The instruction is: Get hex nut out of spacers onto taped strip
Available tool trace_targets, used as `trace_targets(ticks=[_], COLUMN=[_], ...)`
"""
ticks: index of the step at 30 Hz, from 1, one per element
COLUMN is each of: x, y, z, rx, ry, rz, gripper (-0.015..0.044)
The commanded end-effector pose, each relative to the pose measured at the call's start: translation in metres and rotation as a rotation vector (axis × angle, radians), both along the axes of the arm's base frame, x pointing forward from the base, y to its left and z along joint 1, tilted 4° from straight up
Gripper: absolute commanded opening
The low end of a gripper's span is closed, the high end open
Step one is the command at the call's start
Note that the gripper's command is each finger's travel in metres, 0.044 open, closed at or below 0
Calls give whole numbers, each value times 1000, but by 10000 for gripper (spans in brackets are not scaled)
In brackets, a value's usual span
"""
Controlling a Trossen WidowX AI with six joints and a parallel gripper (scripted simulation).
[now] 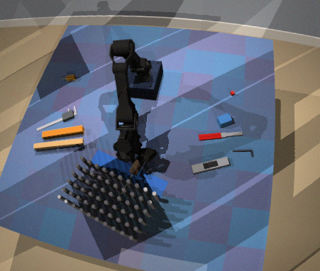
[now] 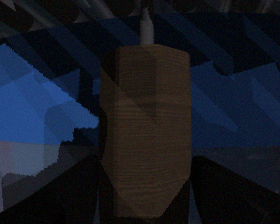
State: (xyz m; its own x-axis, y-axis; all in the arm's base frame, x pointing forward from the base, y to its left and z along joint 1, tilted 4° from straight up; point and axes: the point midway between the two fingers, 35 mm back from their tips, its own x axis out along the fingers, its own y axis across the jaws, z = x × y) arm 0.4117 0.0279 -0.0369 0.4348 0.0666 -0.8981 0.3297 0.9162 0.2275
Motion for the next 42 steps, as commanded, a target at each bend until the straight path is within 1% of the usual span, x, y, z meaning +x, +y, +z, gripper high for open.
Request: trace_targets(ticks=[1, 19, 27, 42], x=[6, 12, 11, 5], y=[0, -2, -3, -1], z=[3, 1, -5, -6], rx=[2, 1, 1, 1], ry=[-12, -13, -13, -12], rz=[5, 6, 6, 5], gripper=[0, 0, 0, 0])
